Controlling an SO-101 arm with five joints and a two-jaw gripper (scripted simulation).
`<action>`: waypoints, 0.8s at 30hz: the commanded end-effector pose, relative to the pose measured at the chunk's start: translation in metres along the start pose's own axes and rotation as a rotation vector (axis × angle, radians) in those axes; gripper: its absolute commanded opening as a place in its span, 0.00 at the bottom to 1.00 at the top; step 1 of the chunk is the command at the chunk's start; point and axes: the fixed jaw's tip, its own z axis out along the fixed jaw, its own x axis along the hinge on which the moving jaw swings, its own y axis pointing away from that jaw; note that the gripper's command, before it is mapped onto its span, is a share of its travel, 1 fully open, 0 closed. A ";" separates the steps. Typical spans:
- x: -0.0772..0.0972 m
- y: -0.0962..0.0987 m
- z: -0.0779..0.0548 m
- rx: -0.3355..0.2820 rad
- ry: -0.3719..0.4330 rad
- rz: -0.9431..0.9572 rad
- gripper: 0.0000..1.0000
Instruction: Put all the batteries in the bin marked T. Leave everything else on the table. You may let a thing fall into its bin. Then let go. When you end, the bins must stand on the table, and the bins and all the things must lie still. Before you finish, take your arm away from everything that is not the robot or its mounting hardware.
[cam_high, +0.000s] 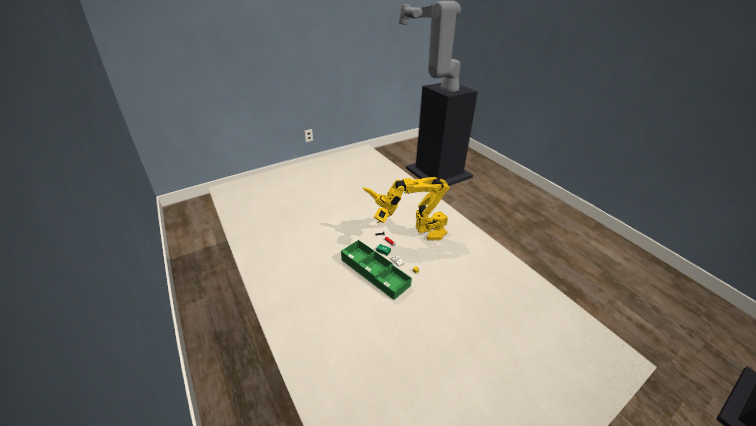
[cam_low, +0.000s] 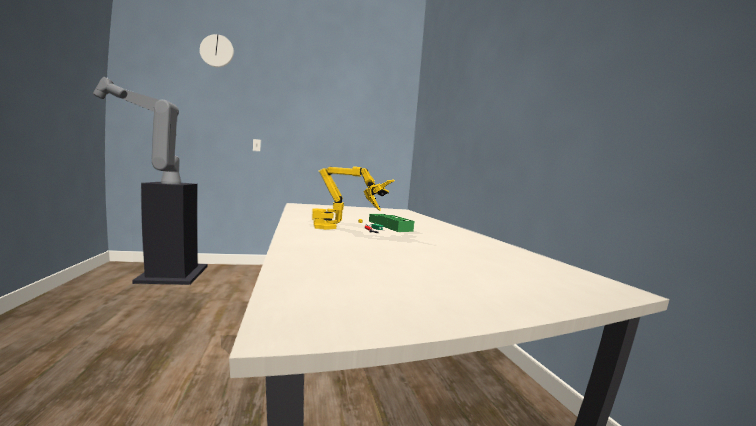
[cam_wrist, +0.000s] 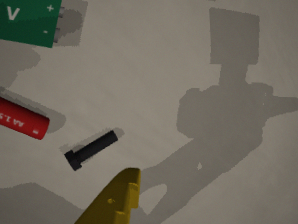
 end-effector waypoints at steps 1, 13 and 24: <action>-0.008 -0.004 -0.007 0.006 -0.017 0.048 1.00; -0.024 0.021 -0.022 -0.140 0.029 0.368 1.00; -0.032 0.037 -0.034 -0.219 0.100 0.577 1.00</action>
